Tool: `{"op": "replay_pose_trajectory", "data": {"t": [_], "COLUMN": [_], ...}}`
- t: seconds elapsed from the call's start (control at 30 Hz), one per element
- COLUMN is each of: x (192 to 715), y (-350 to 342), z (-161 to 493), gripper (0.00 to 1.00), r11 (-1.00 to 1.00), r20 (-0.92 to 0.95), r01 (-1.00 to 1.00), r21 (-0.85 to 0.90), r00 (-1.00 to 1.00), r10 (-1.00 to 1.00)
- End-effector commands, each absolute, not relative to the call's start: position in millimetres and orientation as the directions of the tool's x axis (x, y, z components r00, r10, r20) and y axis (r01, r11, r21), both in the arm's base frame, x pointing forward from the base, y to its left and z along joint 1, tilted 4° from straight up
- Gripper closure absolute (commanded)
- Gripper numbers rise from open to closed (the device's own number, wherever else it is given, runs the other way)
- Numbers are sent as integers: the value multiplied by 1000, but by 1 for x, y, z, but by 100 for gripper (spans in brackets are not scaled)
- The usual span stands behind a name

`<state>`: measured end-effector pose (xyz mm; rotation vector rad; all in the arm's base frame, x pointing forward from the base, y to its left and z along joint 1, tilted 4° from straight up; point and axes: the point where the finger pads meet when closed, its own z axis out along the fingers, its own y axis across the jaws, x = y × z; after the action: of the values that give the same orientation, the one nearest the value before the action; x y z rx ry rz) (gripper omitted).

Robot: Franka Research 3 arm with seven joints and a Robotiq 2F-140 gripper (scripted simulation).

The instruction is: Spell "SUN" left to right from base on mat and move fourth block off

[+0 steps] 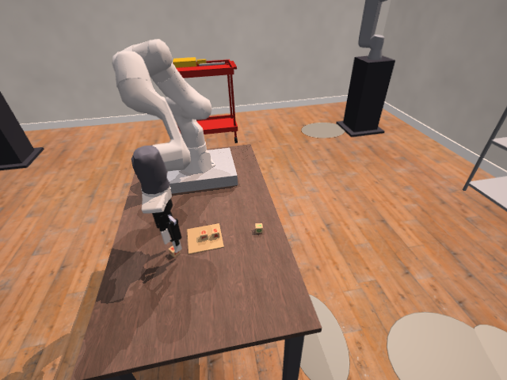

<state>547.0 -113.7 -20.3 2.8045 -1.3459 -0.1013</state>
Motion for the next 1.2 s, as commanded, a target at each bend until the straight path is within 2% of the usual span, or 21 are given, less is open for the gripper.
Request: {"op": "replay_pose_trajectory", "data": {"t": [0.0, 1.17], "x": [547, 544], "y": [-115, -115], "z": [-22, -58], "gripper": [60, 60], "r11": [-625, -625], "r20": [-45, -45], "r01": [-779, -779], "r21": [55, 55], "r00": [623, 623], "r10": [-781, -781]}}
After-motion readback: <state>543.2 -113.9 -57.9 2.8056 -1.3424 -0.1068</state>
